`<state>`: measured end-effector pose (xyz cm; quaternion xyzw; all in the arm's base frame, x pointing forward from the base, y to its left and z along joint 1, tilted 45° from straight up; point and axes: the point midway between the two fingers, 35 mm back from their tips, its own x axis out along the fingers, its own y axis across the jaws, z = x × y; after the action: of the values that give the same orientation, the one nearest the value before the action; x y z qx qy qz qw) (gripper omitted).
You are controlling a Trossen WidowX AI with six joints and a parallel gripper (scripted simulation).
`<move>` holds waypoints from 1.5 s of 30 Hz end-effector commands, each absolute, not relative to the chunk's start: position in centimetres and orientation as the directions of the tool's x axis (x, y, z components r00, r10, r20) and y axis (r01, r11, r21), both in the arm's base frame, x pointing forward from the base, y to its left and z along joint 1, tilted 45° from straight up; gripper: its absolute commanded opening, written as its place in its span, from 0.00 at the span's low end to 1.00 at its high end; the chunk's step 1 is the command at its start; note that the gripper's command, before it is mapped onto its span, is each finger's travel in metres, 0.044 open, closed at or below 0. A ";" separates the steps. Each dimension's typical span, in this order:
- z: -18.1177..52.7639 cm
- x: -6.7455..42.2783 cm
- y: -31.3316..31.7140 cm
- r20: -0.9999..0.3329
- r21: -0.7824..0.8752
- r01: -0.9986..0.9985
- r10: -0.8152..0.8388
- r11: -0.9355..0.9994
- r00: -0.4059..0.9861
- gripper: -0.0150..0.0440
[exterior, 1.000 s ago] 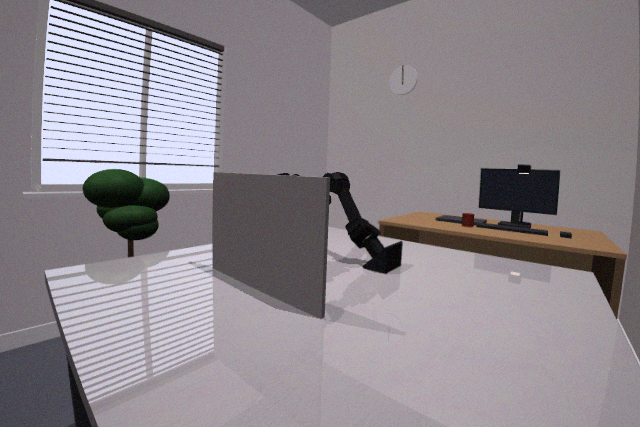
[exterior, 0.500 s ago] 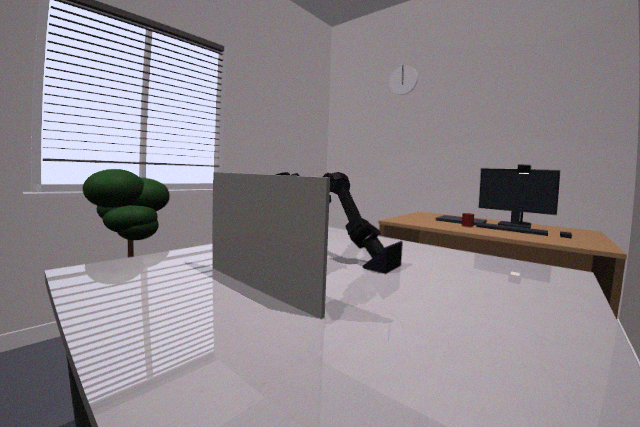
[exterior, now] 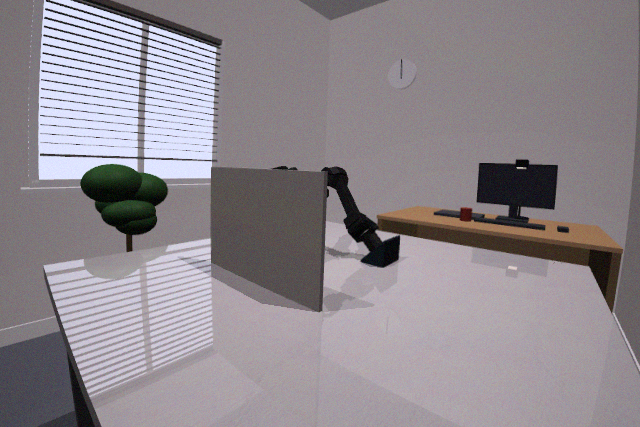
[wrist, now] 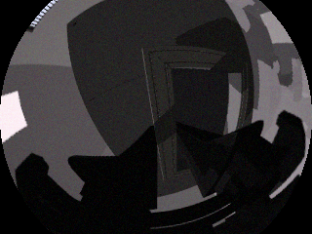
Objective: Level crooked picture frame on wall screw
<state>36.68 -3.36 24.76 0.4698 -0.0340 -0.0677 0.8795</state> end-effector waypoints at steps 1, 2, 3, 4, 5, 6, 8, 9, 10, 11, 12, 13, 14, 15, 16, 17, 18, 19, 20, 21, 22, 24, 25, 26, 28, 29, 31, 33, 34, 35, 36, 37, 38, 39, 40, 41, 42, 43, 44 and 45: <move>25.5 36.7 -3.1 0.014 0.830 0.068 -0.143 0.553 0.990 0.25; 25.5 36.7 -3.1 0.014 0.830 0.068 -0.143 0.553 0.990 0.25; 25.4 36.7 -3.2 0.014 0.830 0.068 -0.143 0.553 0.990 0.25; 25.4 36.7 -3.2 0.014 0.830 0.068 -0.143 0.553 0.990 0.25; 25.4 36.7 -3.2 0.014 0.830 0.068 -0.143 0.553 0.990 0.25; 25.4 36.7 -3.2 0.014 0.830 0.068 -0.143 0.553 0.990 0.25; 25.4 36.7 -3.2 0.014 0.830 0.068 -0.143 0.553 0.990 0.25; 25.4 36.7 -3.2 0.014 0.830 0.068 -0.143 0.553 0.990 0.25; 25.4 36.7 -3.2 0.014 0.830 0.068 -0.143 0.553 0.990 0.25; 25.3 36.7 -3.2 0.014 0.830 0.068 -0.143 0.553 0.990 0.25; 25.3 36.7 -3.2 0.014 0.830 0.068 -0.143 0.553 0.990 0.25; 25.3 36.7 -3.2 0.014 0.830 0.068 -0.143 0.553 0.990 0.25; 25.3 36.7 -3.2 0.014 0.830 0.068 -0.143 0.553 0.990 0.25; 25.3 36.7 -3.3 0.014 0.830 0.068 -0.143 0.553 0.990 0.25; 25.3 36.7 -3.3 0.014 0.830 0.068 -0.143 0.553 0.990 0.25; 25.3 36.7 -3.3 0.014 0.830 0.068 -0.143 0.553 0.990 0.25; 25.3 36.7 -3.3 0.014 0.830 0.068 -0.143 0.553 0.990 0.25; 25.2 36.7 -3.3 0.014 0.830 0.068 -0.143 0.553 0.990 0.25; 25.2 36.7 -3.3 0.014 0.830 0.068 -0.143 0.553 0.990 0.25; 25.2 36.7 -3.3 0.014 0.830 0.068 -0.143 0.553 0.990 0.25; 25.2 36.7 -3.3 0.014 0.830 0.068 -0.143 0.553 0.990 0.25; 25.2 36.7 -3.3 0.014 0.830 0.068 -0.143 0.553 0.990 0.25; 25.1 36.7 -3.4 0.014 0.830 0.068 -0.143 0.553 0.990 0.25; 25.1 36.7 -3.4 0.014 0.830 0.068 -0.143 0.553 0.990 0.25; 25.1 36.7 -3.4 0.014 0.830 0.068 -0.143 0.553 0.990 0.25; 25.1 36.7 -3.3 0.014 0.830 0.068 -0.143 0.553 0.990 0.25; 25.2 36.7 -3.3 0.014 0.830 0.068 -0.143 0.553 0.990 0.25; 25.1 36.7 -3.3 0.014 0.830 0.068 -0.143 0.553 0.990 0.25; 25.1 36.7 -3.3 0.014 0.830 0.068 -0.143 0.553 0.990 0.25; 25.1 36.7 -3.3 0.014 0.830 0.068 -0.143 0.553 0.990 0.25; 25.1 36.7 -3.3 0.014 0.830 0.068 -0.143 0.553 0.990 0.25; 25.1 36.7 -3.3 0.014 0.830 0.068 -0.143 0.553 0.990 0.25; 25.1 36.7 -3.3 0.014 0.830 0.068 -0.143 0.553 0.990 0.25; 25.1 36.7 -3.2 0.014 0.830 0.068 -0.143 0.553 0.990 0.25; 25.1 36.7 -3.2 0.014 0.830 0.068 -0.143 0.553 0.990 0.25; 25.1 36.7 -3.3 0.014 0.830 0.068 -0.143 0.553 0.990 0.25; 25.1 36.7 -3.3 0.014 0.830 0.068 -0.143 0.553 0.990 0.25; 25.0 36.7 -3.3 0.014 0.830 0.068 -0.143 0.553 0.990 0.25; 25.0 36.7 -3.3 0.014 0.830 0.068 -0.143 0.553 0.990 0.25; 25.0 36.7 -3.3 0.014 0.830 0.068 -0.143 0.553 0.990 0.25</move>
<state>36.68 -3.56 24.91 0.4698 -0.0404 -0.0672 0.8793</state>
